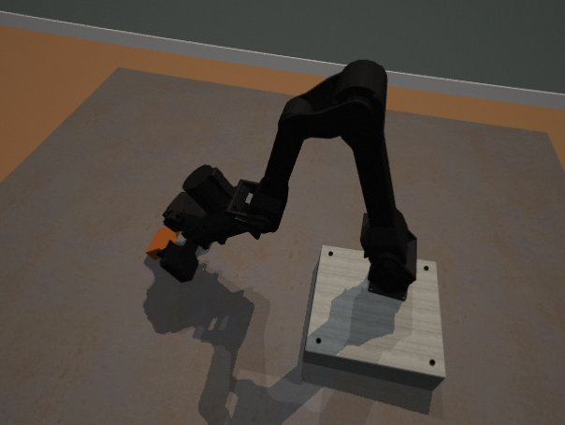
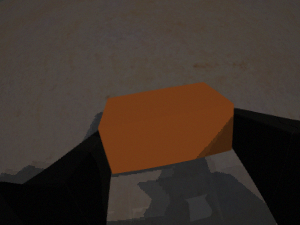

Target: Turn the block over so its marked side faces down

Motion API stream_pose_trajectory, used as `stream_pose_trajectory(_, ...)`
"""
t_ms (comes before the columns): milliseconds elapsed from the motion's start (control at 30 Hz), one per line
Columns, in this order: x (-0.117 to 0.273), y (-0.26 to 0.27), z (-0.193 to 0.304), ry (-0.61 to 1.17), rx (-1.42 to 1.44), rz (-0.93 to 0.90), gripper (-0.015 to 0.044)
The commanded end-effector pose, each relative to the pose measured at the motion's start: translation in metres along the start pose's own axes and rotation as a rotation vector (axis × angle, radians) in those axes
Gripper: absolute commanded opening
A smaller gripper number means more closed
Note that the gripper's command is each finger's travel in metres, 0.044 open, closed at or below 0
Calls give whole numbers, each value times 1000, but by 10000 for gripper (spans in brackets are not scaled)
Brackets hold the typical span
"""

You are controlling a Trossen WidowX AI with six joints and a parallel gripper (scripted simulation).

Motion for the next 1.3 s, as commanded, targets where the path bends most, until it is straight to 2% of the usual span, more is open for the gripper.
stream_pose_trajectory(0, -1, 2, 14, -25, -6, -1, 0)
stream_pose_trajectory(567, 16, 5, 30, -252, -6, 22, 0)
stream_pose_trajectory(1233, 19, 5, 28, -278, -5, 24, 0)
stream_pose_trajectory(1267, 19, 5, 28, -278, -5, 24, 26)
Point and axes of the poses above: the point midway between the two fingers, 35 mm back from their tips, its own x axis back along the fingers, its own y axis across the jaws, z = x × y, the point moved 3 cm from there along x, back along the fingers, and after that the axes turned 6 degrees about x, right-handed, at the moved point
